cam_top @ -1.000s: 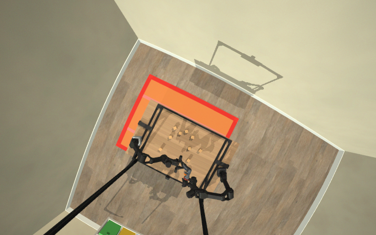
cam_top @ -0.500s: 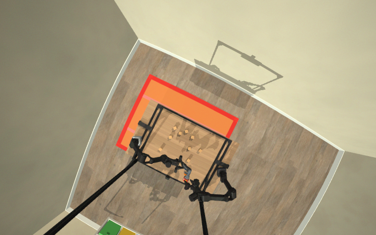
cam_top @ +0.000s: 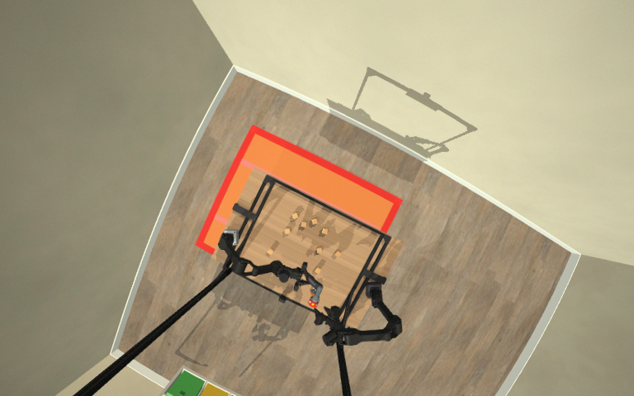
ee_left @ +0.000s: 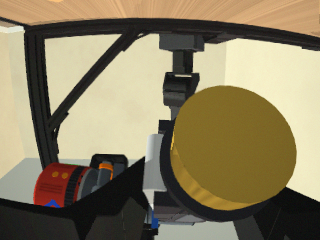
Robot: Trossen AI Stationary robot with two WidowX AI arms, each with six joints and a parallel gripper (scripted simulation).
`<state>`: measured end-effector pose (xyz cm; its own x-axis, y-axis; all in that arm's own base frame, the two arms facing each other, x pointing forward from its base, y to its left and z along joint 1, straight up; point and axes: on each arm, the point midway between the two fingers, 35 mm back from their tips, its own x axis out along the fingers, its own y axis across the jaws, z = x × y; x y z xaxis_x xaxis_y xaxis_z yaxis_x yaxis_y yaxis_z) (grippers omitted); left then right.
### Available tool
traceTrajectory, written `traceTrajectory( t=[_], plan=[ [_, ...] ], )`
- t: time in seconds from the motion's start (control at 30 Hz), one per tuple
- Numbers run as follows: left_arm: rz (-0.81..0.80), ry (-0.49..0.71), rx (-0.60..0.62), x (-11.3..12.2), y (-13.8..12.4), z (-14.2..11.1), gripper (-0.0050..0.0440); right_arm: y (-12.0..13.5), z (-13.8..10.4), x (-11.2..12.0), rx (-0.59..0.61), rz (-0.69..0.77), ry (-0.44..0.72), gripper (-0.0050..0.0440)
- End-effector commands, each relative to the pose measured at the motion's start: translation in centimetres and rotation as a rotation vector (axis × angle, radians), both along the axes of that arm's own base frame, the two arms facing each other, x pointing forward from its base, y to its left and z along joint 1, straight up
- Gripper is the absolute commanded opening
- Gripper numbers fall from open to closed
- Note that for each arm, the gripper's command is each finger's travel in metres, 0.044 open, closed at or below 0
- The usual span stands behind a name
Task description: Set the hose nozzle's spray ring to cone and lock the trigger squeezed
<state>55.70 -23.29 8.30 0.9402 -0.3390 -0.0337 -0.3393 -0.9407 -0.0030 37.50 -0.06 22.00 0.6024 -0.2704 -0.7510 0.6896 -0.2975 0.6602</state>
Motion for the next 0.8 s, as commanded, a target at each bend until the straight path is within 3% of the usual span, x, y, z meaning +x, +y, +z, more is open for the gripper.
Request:
traceTrajectory(
  t=[0.0, 0.57, 0.77],
  plan=[
    [0.001, -0.022, -0.011, 0.2, -0.05, 0.8, 0.0, 0.2, 1.24, -0.45, 0.003, -0.003, -0.018, 0.04],
    [0.001, -0.022, -0.011, 0.2, -0.05, 0.8, 0.0, 0.47, 0.52, -1.18, 0.003, -0.003, -0.018, 0.04],
    [0.001, -0.022, -0.011, 0.2, -0.05, 0.8, 0.0, 0.54, 0.29, -1.44, -0.019, 0.002, -0.067, 0.04]
  ],
)
